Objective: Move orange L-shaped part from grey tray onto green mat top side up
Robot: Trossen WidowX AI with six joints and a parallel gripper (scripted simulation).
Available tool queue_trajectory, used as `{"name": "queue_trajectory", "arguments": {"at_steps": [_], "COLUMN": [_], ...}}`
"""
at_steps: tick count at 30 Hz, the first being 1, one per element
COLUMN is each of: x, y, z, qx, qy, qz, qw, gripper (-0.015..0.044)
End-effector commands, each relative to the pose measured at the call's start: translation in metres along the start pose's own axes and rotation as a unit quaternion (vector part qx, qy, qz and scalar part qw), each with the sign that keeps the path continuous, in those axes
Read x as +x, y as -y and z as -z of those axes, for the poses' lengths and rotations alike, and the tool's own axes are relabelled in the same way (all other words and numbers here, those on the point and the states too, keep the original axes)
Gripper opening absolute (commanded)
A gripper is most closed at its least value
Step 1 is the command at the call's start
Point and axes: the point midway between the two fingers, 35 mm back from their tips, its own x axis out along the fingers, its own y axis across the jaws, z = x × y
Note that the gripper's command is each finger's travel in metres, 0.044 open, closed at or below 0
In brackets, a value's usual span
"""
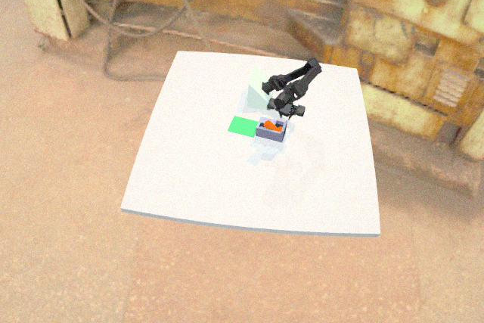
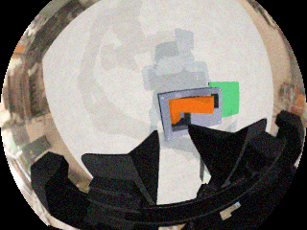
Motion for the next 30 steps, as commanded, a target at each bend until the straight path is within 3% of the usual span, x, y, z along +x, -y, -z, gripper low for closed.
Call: {"name": "queue_trajectory", "arguments": {"at_steps": [1, 23, 27, 30], "x": [0.001, 0.001, 0.000, 0.000], "y": [0.000, 0.000, 0.006, 0.017], "z": [0.000, 0.000, -0.002, -0.004], "qx": [0.001, 0.001, -0.066, -0.175], "qy": [0.000, 0.000, 0.000, -0.001], "qz": [0.000, 0.000, 0.001, 0.002], "qw": [1.000, 1.000, 0.998, 0.985], "gripper": [0.0180, 0.0180, 0.0280, 0.0280]}}
